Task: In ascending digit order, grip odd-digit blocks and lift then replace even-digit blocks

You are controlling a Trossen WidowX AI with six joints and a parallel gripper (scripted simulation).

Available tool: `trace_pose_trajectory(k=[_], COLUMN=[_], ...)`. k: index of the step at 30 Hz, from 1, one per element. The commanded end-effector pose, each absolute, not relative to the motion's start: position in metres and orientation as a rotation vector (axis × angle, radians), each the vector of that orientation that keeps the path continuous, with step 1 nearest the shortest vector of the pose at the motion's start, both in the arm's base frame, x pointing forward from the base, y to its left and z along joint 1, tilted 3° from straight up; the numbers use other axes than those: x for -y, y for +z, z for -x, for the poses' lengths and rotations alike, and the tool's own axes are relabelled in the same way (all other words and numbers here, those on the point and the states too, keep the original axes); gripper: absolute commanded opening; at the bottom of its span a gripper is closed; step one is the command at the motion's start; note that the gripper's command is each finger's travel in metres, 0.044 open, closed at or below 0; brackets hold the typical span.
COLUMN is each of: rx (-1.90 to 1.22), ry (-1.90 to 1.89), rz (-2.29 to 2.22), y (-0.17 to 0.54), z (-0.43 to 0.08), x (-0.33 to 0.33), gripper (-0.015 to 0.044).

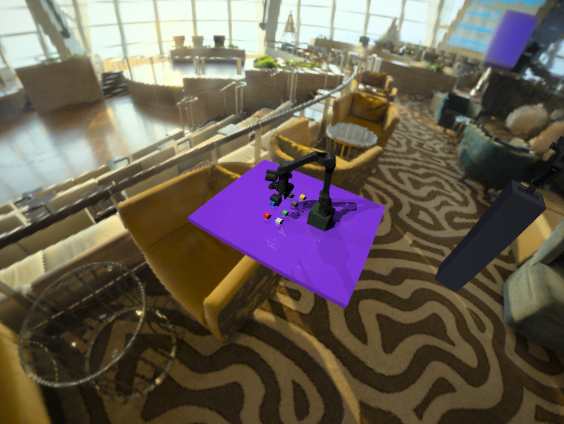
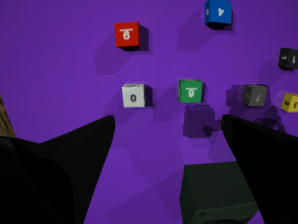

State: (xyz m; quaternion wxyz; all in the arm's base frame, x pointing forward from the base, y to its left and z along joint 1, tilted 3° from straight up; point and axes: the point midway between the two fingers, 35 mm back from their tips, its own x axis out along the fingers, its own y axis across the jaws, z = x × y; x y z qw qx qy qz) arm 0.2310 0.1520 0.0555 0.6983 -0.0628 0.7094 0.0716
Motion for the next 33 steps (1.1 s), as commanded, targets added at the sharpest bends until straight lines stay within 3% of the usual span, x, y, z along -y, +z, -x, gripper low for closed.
trace_pose_trajectory(k=[1, 23, 30, 33], rx=[-1.587, -1.587, -1.581, -1.581], ry=[0.174, 0.174, 0.174, 0.174], rz=[0.142, 0.142, 0.142, 0.142], y=[0.056, 0.056, 0.056, 0.055], z=[-0.217, -0.218, -0.289, -0.296], x=[-0.197, -0.2, -0.206, -0.206], gripper=[0.04, 0.04, 0.04, 0.04])
